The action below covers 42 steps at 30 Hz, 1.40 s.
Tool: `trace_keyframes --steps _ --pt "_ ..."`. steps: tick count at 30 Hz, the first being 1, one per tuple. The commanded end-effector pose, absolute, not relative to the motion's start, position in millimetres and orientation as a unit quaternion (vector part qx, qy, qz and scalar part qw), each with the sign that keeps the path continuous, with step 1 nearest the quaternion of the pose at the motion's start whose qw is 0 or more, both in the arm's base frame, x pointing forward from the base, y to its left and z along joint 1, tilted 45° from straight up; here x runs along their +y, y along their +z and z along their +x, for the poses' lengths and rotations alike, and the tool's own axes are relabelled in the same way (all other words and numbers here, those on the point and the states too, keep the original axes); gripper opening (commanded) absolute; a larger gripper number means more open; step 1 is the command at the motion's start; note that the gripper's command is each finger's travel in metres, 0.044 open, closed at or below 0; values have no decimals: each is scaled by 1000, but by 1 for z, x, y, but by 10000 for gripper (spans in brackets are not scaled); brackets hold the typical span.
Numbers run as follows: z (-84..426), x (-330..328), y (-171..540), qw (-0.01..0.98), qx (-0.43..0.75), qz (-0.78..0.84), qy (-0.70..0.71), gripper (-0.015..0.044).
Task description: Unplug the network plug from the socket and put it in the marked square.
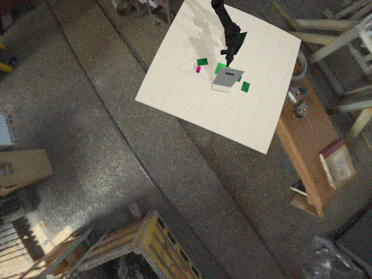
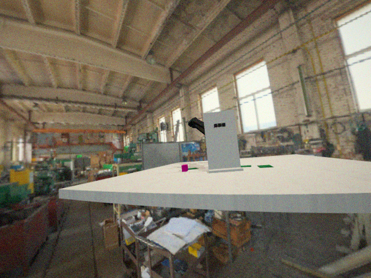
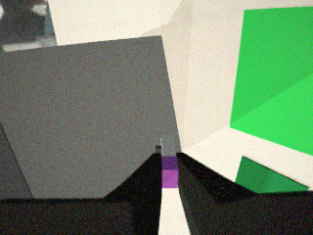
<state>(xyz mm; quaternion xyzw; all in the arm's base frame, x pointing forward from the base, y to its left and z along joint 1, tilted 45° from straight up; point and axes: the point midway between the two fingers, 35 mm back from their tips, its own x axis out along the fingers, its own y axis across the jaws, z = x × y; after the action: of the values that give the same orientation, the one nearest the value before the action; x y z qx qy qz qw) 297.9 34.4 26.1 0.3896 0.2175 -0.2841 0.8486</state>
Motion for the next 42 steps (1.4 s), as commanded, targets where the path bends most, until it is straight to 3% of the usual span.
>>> trace_keyframes --steps 1,10,42 --pt "291 20 15 840 203 378 -333 0" --pt "277 -7 1 825 160 350 -413 0" --pt "280 -25 -20 824 162 351 -415 0"
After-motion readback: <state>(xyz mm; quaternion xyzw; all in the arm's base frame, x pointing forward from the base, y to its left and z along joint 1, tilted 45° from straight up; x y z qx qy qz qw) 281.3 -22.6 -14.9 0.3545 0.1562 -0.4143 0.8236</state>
